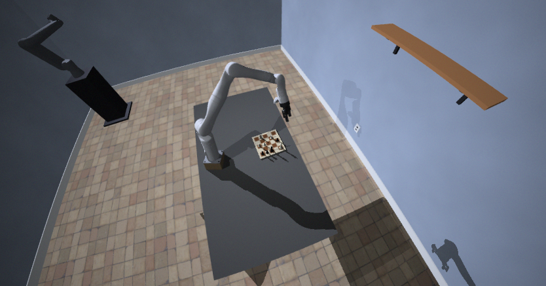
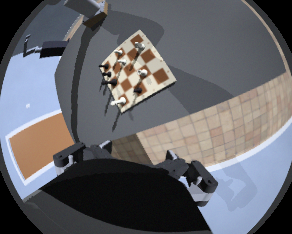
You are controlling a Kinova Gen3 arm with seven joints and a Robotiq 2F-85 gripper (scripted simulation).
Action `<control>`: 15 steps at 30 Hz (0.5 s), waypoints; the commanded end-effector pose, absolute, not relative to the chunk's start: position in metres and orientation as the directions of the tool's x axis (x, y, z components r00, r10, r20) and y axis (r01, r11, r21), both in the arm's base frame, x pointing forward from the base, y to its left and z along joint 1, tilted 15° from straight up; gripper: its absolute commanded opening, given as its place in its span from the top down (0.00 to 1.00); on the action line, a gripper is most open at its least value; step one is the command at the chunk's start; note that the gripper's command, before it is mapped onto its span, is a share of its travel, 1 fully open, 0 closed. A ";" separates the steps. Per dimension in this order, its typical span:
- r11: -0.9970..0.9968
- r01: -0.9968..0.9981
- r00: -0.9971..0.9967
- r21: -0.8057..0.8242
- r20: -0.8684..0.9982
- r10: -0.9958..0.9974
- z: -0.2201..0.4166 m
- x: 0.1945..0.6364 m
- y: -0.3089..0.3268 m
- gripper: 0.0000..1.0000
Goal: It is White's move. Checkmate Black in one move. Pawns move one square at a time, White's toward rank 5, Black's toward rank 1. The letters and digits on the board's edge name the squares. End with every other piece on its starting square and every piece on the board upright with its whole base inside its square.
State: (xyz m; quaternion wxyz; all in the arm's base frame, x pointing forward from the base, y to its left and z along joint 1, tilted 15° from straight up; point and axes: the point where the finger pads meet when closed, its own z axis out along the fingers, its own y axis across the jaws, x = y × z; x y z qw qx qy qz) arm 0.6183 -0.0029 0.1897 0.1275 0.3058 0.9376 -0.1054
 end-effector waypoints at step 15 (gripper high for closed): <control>0.955 0.054 -0.991 -0.291 -0.132 0.016 0.146 0.584 0.061 0.00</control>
